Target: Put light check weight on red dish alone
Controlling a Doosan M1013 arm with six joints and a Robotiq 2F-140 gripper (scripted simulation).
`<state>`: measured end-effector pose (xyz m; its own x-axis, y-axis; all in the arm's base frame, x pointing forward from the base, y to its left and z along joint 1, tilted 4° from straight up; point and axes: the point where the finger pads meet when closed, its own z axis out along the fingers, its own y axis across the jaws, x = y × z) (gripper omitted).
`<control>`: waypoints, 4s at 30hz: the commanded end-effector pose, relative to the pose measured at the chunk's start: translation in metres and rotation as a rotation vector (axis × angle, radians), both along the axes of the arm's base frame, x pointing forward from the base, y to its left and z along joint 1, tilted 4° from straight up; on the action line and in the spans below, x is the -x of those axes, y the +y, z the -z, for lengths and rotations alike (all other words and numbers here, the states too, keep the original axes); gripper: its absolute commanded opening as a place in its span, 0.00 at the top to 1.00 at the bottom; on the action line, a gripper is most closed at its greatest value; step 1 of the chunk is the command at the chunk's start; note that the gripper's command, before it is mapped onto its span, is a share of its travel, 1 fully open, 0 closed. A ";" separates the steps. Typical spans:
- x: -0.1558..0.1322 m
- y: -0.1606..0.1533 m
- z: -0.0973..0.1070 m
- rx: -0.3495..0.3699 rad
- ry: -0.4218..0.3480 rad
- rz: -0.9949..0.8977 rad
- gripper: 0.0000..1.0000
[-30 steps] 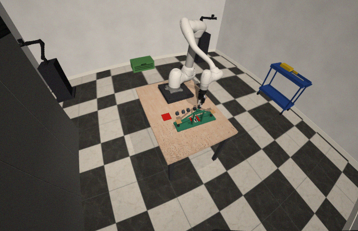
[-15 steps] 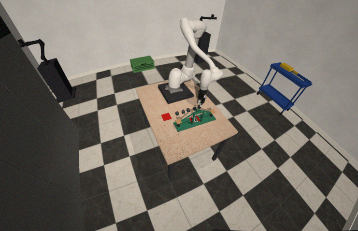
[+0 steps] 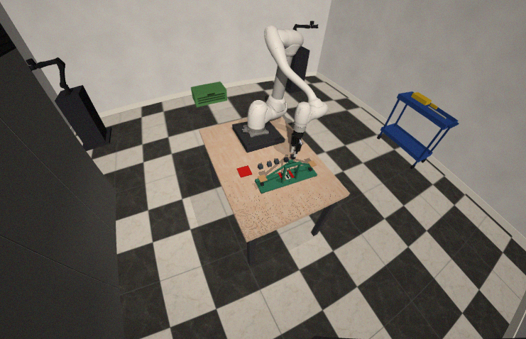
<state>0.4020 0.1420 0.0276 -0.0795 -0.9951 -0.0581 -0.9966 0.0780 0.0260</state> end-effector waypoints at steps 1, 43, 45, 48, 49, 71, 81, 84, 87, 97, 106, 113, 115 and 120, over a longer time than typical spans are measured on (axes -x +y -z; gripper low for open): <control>0.002 0.003 0.001 -0.003 0.000 0.002 0.65; 0.003 0.005 0.036 -0.003 0.000 0.002 0.65; 0.003 0.005 0.036 -0.003 0.000 0.002 0.65; 0.003 0.005 0.036 -0.003 0.000 0.002 0.65; 0.003 0.005 0.036 -0.003 0.000 0.002 0.65; 0.003 0.005 0.036 -0.003 0.000 0.002 0.65; 0.003 0.005 0.036 -0.003 0.000 0.002 0.76; 0.003 0.005 0.036 -0.003 0.000 0.002 0.76; 0.003 0.005 0.036 -0.003 0.000 0.002 0.76; 0.003 0.005 0.036 -0.003 0.000 0.002 0.76; 0.003 0.005 0.036 -0.003 0.000 0.002 0.76; 0.003 0.005 0.027 -0.003 0.000 0.002 0.76; 0.003 0.005 0.027 -0.003 0.000 0.002 0.76; 0.002 0.003 0.003 -0.003 0.000 0.002 0.76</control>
